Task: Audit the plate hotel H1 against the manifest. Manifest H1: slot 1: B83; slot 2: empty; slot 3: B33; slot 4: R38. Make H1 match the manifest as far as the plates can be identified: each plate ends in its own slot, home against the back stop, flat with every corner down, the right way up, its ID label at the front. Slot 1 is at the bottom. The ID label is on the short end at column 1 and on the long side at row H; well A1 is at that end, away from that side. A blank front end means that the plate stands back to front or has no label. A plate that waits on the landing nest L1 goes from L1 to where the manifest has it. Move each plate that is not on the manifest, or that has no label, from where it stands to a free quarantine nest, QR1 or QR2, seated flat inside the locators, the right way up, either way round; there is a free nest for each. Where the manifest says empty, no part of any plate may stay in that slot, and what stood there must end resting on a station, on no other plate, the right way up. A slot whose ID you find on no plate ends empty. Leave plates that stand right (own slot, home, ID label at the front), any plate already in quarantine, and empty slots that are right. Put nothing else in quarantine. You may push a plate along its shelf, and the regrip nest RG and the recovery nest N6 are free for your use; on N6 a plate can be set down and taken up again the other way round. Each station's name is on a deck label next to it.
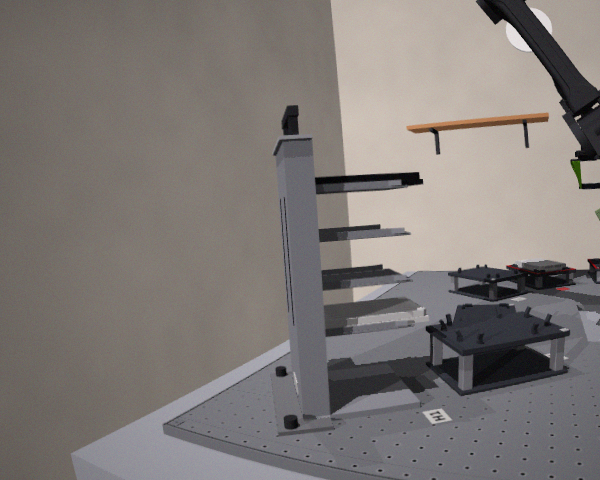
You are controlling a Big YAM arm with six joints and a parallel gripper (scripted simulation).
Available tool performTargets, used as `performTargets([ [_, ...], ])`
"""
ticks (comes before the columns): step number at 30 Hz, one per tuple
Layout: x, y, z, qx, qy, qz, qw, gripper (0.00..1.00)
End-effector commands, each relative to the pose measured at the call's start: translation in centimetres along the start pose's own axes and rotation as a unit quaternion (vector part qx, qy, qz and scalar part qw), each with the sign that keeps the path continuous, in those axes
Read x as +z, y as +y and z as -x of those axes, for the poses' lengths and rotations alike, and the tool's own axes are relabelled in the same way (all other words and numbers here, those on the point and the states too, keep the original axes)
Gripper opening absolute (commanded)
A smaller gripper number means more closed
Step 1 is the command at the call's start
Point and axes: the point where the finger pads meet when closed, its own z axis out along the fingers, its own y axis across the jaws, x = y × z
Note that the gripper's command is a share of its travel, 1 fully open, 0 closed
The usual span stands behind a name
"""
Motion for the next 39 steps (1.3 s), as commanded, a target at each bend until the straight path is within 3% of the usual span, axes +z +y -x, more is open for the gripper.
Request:
performTargets([
  [1,-1.3,-1.3,2.0,-0.015,-0.015,-0.002,1.000,0.86],
  [4,-1.3,-1.6,2.2,-0.015,-0.015,-0.002,1.000,0.86],
  [5,-0.2,-2.0,0.5,-0.008,0.002,0.002,1.000,0.86],
  [7,-1.3,-2.6,2.5,-0.015,-0.015,-0.003,1.000,0.86],
  [14,-1.3,-4.9,3.2,-0.015,-0.015,-0.003,1.000,0.86],
  [15,-0.3,-5.0,1.6,-0.006,0.000,0.001,1.000,0.86],
  [19,1.7,-3.9,1.5,-0.023,0.002,0.002,1.000,0.86],
  [21,1.7,-3.9,1.5,-0.023,0.002,0.002,1.000,0.86],
  [22,0.7,-3.8,3.7,-0.030,-0.018,-0.004,0.999,0.86],
  [25,2.7,-3.9,1.5,-0.012,0.002,0.002,1.000,0.86],
  [38,5.7,-3.9,1.4,-0.012,0.003,0.001,1.000,0.86],
  [39,5.2,-3.8,3.1,-0.020,-0.011,-0.002,1.000,0.86],
])
